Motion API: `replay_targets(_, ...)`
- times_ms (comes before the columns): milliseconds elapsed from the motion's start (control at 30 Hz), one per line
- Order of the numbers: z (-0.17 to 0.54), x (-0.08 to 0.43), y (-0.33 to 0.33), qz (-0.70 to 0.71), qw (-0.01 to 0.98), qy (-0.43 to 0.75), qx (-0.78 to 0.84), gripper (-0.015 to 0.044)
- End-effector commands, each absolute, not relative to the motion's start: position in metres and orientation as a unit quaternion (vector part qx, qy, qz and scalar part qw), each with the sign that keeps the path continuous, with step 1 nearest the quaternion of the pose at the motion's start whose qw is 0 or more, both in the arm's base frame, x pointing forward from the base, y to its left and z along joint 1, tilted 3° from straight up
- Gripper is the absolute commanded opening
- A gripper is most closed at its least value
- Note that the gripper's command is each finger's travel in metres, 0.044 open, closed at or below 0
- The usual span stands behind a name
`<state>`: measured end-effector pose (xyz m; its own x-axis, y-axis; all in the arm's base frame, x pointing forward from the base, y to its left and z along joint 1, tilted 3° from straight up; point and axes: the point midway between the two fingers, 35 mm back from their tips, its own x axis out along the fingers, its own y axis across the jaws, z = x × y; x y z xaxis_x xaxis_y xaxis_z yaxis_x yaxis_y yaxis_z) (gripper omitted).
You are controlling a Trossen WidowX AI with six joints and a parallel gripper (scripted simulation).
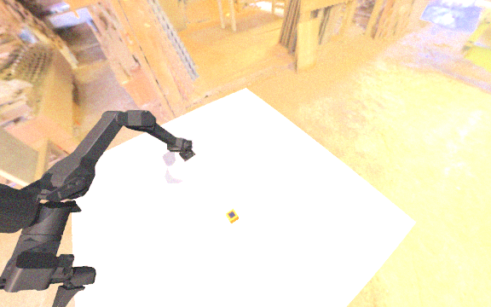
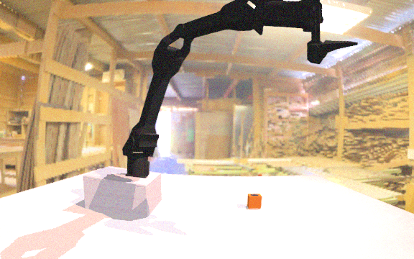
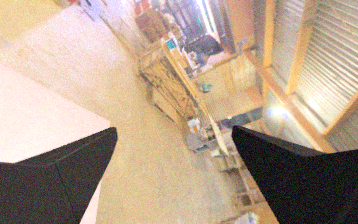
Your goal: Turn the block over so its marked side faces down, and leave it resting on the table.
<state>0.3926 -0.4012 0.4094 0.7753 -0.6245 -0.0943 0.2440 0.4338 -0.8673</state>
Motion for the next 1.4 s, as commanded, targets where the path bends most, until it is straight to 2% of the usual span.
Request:
replay_targets(0,0.368,0.421,-0.370,-0.222,0.863,0.230,-0.392,0.0440)
replay_targets(233,0.293,0.463,-0.292,-0.138,0.905,0.293,-0.278,0.0440)
replay_targets(500,0.207,0.474,-0.194,-0.064,0.904,0.398,-0.141,0.0440)
replay_targets(733,0.136,0.448,-0.104,-0.032,0.853,0.520,-0.033,0.0440)
replay_targets(967,0.079,0.387,-0.022,-0.047,0.756,0.652,0.033,0.0440)
replay_targets(1233,0.068,0.370,-0.014,-0.057,0.733,0.676,0.039,0.0440)
replay_targets(1367,0.036,0.371,-0.019,-0.057,0.733,0.676,0.039,0.0440)
